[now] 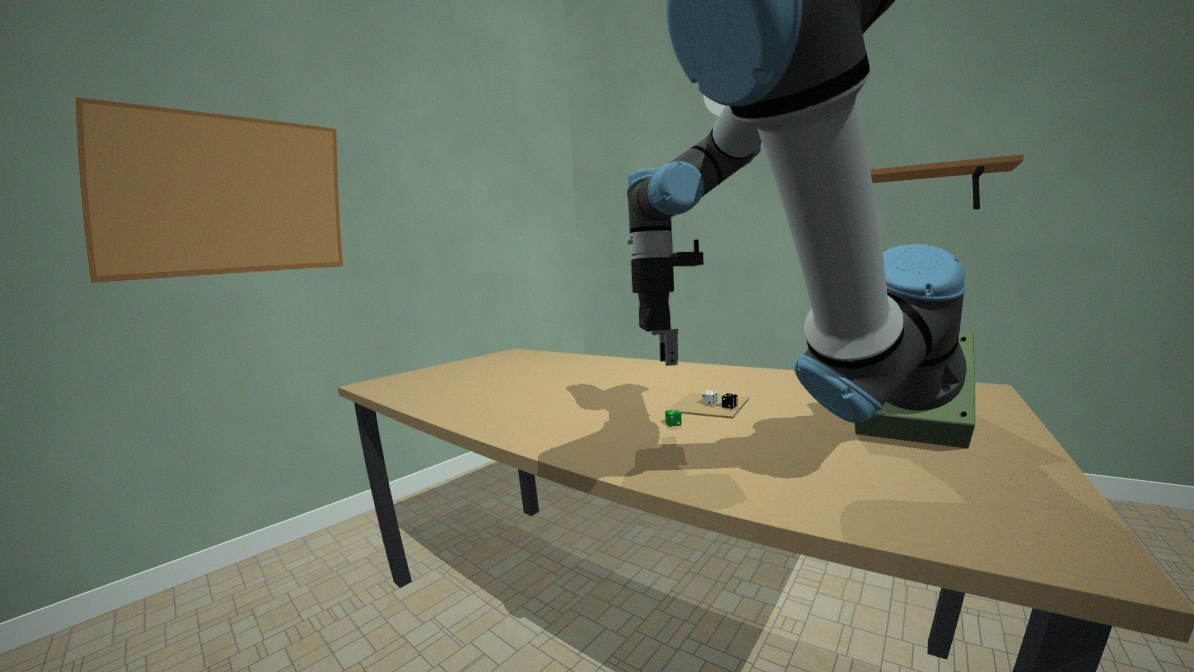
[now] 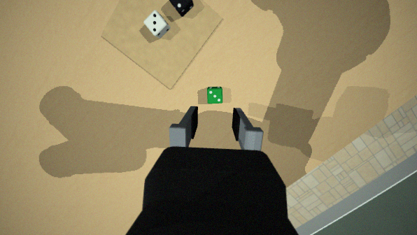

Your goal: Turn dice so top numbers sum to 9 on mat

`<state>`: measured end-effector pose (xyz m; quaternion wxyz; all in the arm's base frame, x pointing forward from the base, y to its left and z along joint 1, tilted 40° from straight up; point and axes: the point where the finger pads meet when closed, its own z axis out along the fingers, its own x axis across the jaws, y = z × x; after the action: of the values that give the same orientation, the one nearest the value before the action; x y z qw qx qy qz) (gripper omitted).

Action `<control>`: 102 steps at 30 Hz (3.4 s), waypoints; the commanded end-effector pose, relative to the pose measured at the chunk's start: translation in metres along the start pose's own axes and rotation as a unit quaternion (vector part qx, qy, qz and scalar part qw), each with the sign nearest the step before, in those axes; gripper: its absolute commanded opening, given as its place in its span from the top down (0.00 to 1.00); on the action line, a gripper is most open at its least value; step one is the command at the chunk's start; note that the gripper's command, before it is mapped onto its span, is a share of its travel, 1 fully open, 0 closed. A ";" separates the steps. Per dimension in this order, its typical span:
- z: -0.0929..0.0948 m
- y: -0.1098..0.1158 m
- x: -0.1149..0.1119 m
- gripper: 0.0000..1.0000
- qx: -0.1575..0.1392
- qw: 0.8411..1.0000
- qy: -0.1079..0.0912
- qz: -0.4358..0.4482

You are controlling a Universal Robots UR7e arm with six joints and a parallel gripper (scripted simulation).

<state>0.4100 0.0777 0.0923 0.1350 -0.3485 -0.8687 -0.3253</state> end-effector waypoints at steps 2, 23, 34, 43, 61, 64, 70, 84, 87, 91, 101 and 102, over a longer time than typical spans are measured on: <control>-0.002 0.003 0.000 0.21 0.009 1.000 -0.007 0.003; -0.002 0.002 0.000 0.00 0.009 1.000 -0.007 0.019; 0.004 -0.003 0.001 0.00 0.008 0.990 -0.008 0.137; 0.009 -0.006 0.003 0.00 0.007 0.969 -0.009 0.248; 0.018 -0.009 0.004 0.00 0.005 0.889 -0.010 0.457; 0.020 -0.009 0.004 0.00 0.004 0.869 -0.011 0.495; 0.022 -0.009 0.004 0.00 0.004 0.846 -0.011 0.533; 0.031 -0.009 0.001 0.00 0.002 0.728 -0.011 0.685; 0.031 -0.009 0.001 0.00 0.002 0.722 -0.011 0.692; 0.032 -0.009 0.000 0.00 0.001 0.702 -0.011 0.712; 0.033 -0.009 0.000 0.21 0.001 0.690 -0.011 0.724; 0.033 -0.009 0.000 0.21 0.001 0.690 -0.011 0.724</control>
<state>0.4034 0.0948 0.0633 0.3194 -0.8710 -0.3526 -0.1227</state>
